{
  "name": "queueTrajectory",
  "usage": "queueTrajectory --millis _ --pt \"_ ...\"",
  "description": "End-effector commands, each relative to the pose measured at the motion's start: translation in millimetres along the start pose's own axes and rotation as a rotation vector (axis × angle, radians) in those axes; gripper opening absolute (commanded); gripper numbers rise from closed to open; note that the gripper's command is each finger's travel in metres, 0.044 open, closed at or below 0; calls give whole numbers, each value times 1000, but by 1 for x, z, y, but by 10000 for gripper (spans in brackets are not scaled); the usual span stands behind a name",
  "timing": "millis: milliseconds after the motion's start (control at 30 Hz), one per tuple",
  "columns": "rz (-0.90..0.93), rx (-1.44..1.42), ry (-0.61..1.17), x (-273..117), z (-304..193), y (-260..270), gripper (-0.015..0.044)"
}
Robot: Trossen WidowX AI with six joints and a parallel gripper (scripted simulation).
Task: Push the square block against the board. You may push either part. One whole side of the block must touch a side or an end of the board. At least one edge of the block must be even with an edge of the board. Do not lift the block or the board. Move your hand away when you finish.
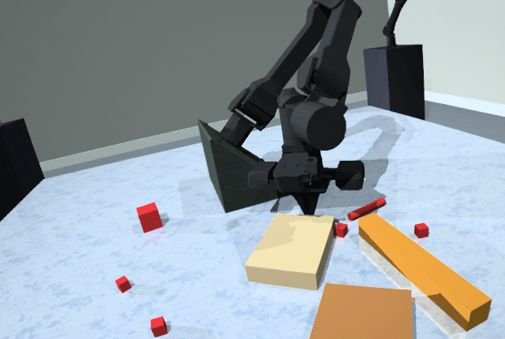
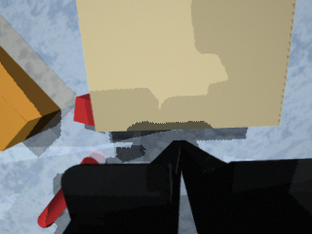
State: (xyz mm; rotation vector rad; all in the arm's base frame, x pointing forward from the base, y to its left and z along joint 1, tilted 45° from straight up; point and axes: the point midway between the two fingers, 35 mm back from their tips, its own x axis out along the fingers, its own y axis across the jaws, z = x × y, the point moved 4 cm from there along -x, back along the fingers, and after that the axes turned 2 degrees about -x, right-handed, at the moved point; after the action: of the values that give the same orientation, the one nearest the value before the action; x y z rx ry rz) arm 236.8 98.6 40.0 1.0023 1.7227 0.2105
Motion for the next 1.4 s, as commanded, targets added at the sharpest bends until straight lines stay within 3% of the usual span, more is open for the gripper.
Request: queueTrajectory --millis 0,1367 --pt "2 0 5 0 4 1 0" --pt "0 -1 2 -1 32 4 0"
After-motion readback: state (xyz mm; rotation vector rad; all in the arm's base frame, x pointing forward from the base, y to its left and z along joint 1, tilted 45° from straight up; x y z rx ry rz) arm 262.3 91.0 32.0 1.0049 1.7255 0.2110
